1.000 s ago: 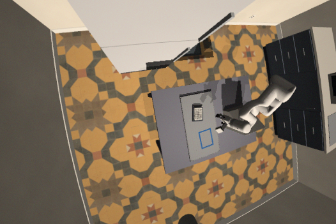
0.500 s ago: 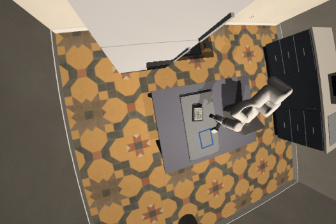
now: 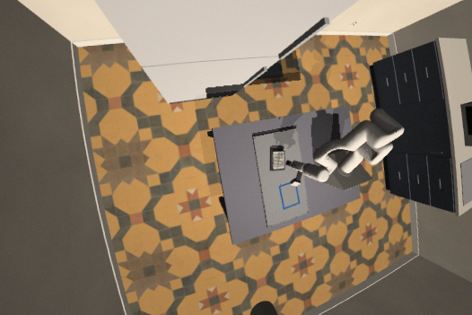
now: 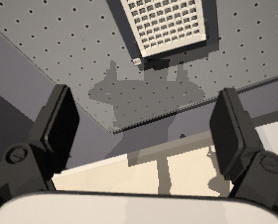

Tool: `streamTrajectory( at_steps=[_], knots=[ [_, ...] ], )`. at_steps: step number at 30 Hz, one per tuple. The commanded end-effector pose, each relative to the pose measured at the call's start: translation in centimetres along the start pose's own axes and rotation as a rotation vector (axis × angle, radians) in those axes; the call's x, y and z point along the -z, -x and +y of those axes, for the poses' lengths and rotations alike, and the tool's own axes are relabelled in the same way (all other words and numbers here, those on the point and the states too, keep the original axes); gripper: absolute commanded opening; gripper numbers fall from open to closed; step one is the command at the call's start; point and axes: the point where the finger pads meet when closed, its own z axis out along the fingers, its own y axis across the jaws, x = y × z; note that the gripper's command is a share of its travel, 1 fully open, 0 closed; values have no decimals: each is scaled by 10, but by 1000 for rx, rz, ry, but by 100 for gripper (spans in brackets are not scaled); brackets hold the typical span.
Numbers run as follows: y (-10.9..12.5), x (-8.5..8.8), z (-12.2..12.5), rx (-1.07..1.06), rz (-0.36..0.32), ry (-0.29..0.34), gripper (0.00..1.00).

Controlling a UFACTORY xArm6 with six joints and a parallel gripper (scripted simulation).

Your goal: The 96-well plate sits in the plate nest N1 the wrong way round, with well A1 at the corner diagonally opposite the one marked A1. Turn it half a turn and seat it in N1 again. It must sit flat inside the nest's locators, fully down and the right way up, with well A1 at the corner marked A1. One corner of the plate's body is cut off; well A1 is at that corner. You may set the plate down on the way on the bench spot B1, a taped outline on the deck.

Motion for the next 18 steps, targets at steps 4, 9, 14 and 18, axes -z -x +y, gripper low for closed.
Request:
streamTrajectory(
  at_steps=[4, 9, 14, 18],
  knots=[
    [-3, -30, 11, 142, 11, -13, 100],
    [-3, -45, 14, 230, 20, -22, 100],
    [-4, -66, 17, 296, 28, -29, 100],
    [-4, -77, 18, 319, 31, -32, 100]
  ],
)
